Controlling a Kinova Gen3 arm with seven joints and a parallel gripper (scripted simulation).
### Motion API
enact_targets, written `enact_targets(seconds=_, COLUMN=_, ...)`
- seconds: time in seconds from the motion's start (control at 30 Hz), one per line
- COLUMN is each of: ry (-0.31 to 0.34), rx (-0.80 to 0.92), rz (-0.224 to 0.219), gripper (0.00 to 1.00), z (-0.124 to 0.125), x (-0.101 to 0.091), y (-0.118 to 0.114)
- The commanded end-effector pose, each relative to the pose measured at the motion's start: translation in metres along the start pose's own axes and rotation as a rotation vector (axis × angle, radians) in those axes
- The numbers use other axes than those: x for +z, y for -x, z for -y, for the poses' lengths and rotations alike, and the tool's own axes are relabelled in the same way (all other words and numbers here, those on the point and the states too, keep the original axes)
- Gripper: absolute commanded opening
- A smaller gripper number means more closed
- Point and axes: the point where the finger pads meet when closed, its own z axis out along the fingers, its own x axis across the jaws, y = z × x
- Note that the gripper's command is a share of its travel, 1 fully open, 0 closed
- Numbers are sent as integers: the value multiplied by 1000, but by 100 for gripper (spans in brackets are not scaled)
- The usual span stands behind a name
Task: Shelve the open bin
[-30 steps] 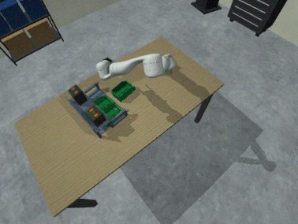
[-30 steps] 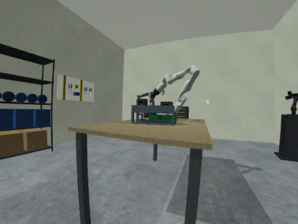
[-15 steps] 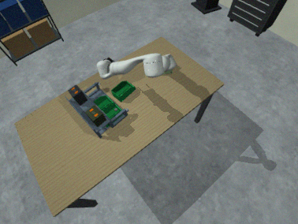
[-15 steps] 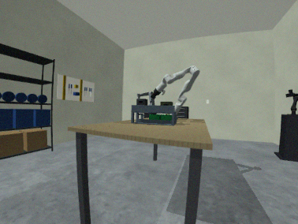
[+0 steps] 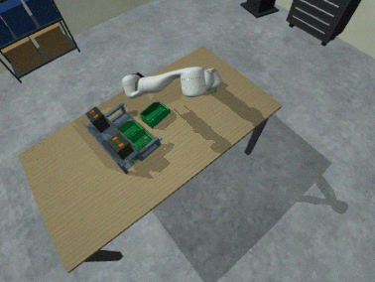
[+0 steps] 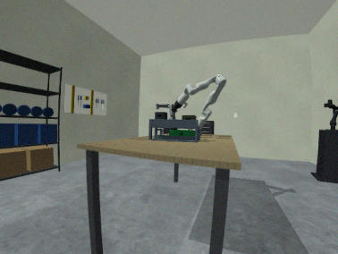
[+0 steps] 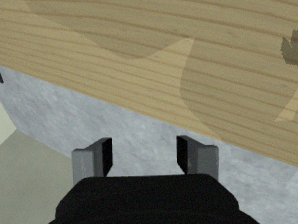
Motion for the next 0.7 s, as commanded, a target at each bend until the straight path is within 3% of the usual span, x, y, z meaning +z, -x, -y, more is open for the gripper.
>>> enact_targets(seconds=0.0, ry=-19, rx=37, rz=5, gripper=100, z=4, x=1, y=6)
enact_targets(seconds=0.67, ry=-50, rx=90, rz=5, gripper=100, z=11, x=1, y=8)
